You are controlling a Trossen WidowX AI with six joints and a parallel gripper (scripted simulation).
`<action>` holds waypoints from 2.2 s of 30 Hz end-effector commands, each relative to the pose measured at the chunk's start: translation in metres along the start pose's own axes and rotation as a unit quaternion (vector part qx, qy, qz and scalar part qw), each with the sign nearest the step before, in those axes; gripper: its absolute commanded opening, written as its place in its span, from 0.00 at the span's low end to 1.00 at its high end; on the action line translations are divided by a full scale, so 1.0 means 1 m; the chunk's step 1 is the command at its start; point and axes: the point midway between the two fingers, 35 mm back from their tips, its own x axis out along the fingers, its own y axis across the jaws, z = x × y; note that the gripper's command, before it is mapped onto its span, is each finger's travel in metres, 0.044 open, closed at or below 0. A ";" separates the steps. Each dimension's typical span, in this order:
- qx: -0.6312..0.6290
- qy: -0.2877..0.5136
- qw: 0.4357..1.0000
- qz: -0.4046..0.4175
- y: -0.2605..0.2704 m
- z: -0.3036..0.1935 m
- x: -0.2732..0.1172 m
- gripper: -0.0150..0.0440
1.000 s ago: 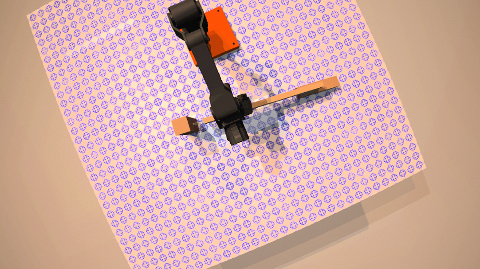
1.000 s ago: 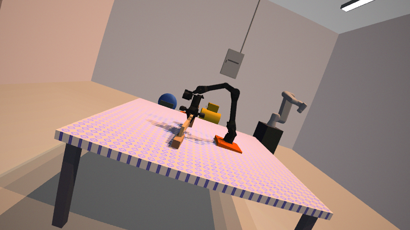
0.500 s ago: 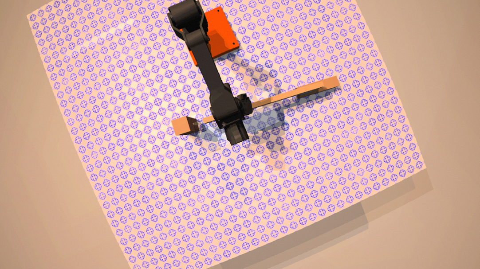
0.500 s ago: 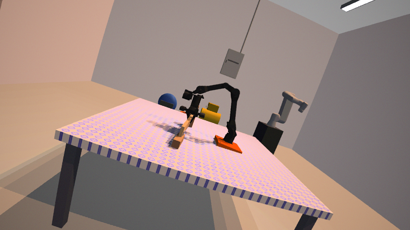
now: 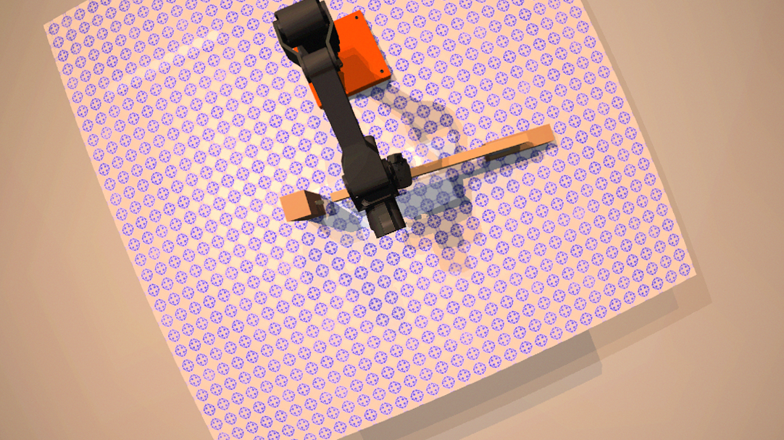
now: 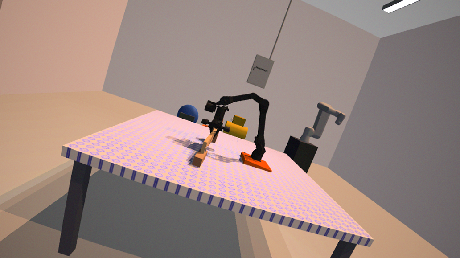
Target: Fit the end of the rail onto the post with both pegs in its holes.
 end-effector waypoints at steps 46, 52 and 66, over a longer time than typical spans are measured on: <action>-0.001 0.000 1.000 -0.004 -0.001 -0.015 -0.004 0.25; -0.001 0.000 1.000 -0.004 -0.002 -0.017 -0.004 0.25; -0.001 0.000 1.000 -0.004 -0.002 -0.021 -0.003 0.25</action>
